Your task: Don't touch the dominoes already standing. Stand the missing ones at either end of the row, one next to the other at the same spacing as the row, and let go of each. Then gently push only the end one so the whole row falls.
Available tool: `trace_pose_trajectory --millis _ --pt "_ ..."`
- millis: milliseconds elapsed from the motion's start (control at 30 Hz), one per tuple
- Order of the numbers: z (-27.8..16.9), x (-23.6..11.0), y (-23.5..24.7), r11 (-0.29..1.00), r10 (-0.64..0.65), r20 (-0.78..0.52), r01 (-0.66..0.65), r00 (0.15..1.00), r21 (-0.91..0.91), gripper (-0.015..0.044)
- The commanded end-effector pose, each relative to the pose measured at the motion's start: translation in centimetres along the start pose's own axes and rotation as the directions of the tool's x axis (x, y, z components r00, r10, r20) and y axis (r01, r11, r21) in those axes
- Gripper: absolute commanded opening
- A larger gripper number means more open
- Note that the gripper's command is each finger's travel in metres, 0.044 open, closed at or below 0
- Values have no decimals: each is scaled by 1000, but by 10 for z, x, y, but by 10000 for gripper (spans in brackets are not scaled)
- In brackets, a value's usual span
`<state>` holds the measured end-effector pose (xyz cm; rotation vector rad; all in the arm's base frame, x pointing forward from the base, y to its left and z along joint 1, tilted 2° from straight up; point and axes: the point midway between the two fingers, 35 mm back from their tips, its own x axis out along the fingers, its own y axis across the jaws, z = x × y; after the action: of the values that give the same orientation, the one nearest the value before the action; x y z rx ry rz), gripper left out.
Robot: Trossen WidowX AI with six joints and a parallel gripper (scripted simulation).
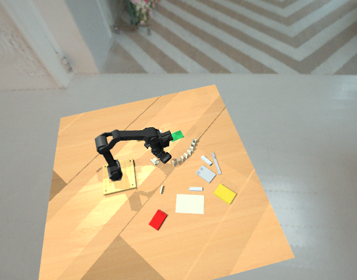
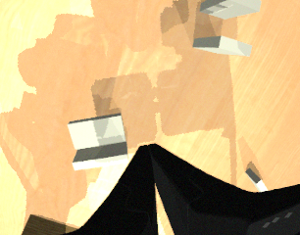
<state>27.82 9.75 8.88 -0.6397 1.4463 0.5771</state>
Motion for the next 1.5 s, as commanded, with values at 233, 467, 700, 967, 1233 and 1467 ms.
trace_pose_trajectory --millis 233,467,700,967,1233,1467 --pt "-1 1 2 1000 8 -3 -8 1000 4 0" --pt "-1 1 2 1000 8 -3 -8 1000 4 0" --pt "-1 1 2 1000 8 -3 -8 1000 4 0" --pt "-2 42 1 1000 8 -3 -8 1000 4 0" --pt "-10 81 4 1000 8 -4 -8 1000 4 0" --pt "-9 81 15 1000 9 -4 -9 1000 4 0"
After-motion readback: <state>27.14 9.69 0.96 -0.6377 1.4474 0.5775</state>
